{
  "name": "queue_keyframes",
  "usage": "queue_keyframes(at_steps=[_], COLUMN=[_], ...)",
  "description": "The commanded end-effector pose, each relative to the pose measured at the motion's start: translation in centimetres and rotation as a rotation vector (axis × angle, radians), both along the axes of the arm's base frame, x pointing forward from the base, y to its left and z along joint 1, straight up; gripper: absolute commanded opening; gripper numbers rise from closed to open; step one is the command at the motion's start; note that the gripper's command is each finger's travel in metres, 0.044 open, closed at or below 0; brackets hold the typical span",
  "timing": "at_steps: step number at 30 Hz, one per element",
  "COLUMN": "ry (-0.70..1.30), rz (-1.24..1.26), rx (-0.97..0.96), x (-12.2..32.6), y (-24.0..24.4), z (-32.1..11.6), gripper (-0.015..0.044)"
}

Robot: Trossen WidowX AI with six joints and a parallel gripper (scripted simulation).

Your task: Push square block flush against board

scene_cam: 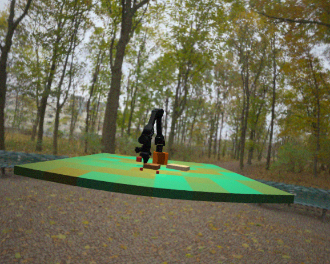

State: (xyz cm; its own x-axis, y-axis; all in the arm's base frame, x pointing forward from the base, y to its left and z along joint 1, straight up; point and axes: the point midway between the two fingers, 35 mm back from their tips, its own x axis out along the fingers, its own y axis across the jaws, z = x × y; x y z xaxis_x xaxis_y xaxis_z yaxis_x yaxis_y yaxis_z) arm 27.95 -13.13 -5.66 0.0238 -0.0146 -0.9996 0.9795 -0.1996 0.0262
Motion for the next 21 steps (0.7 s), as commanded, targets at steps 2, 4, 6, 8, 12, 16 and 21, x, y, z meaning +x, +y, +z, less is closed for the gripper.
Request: queue_keyframes(at_steps=[2,4,6,8,12,16,21], ry=[0.0,0.0,0.0,0.0,0.0,0.0,0.0], rz=[0.001,0.001,0.001,0.001,0.001,0.001,0.001], rx=[0.008,0.008,0.008,0.008,0.007,0.007,0.006], x=[0.1,0.2,0.2,0.2,0.1,0.0,-0.1], y=[0.7,0.9,0.8,0.6,0.0,-0.6,-1.4], z=[-0.1,-0.1,-0.1,-0.1,-0.1,-0.1,-0.1], gripper=[0.0,0.0,0.0,0.0,0.0,0.0,0.0])
